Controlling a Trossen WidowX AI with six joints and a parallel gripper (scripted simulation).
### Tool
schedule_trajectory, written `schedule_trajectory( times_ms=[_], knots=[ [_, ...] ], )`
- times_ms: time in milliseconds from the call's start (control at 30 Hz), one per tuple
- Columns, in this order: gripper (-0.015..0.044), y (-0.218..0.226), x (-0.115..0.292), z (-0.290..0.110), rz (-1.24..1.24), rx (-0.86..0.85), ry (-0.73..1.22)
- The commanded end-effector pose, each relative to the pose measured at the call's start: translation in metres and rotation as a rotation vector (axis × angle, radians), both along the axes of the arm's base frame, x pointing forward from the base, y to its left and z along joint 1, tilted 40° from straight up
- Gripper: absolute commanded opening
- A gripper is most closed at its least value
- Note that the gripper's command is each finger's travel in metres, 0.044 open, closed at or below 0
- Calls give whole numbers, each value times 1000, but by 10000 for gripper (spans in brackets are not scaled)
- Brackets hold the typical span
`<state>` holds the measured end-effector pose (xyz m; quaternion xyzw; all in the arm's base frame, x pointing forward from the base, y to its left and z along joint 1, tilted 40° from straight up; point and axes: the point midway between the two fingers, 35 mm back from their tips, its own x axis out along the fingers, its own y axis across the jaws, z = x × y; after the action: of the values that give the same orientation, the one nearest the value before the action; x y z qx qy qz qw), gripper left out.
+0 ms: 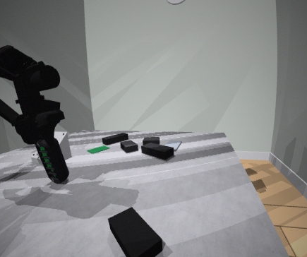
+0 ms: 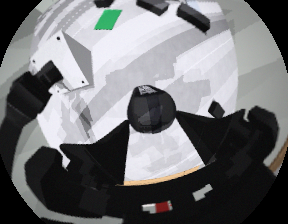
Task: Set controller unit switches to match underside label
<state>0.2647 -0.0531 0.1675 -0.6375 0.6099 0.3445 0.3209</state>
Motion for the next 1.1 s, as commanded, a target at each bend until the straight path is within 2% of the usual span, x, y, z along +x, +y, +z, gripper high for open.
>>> schedule_trajectory(
  times_ms=[0,1067],
  knots=[
    [338,-8,0,2,-9,-25,1],
    [338,-30,1,12,-8,-105,-3]
  ],
)
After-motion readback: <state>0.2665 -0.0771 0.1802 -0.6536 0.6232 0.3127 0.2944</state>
